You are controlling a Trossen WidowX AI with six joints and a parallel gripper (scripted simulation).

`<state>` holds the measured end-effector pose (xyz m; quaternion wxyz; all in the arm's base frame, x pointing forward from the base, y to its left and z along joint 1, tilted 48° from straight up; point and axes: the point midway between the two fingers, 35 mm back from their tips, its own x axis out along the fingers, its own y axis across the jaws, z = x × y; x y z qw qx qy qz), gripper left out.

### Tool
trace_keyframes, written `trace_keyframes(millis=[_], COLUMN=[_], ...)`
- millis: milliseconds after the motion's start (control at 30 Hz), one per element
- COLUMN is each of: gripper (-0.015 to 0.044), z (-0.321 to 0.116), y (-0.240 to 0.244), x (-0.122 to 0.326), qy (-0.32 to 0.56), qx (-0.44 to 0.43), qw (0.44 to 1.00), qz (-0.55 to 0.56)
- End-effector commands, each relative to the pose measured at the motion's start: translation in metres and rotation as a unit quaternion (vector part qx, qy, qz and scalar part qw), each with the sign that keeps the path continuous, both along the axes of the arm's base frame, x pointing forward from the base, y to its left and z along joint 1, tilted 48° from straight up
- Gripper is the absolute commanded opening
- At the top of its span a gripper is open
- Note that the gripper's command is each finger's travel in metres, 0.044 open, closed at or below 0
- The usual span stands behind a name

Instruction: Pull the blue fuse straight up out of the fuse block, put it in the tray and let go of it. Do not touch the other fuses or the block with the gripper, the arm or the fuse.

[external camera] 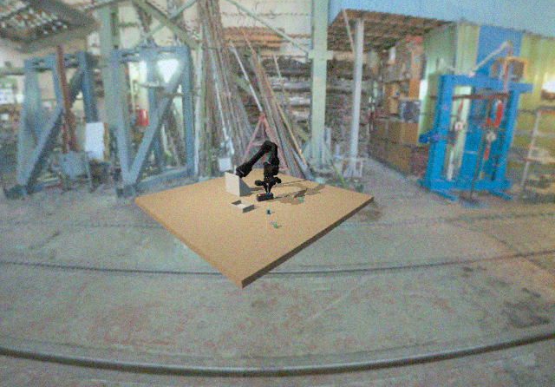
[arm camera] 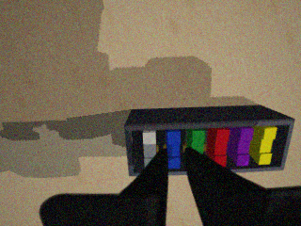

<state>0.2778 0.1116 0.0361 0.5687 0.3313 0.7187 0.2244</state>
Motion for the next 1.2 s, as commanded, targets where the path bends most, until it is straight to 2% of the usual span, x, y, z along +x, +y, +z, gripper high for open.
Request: trace_keyframes(millis=[0,800,1167], gripper=[0.006,0.006,0.0], z=[-0.0004,-0.007,-0.0067], y=[0.001,0.0084,0.0074], x=[-0.0005,-0.0018,-0.0014], qy=[0.002,0.002,0.0], qx=[0.002,0.002,0.0], qw=[1.0,1.0,1.0], qz=[-0.001,-0.001,0.0])
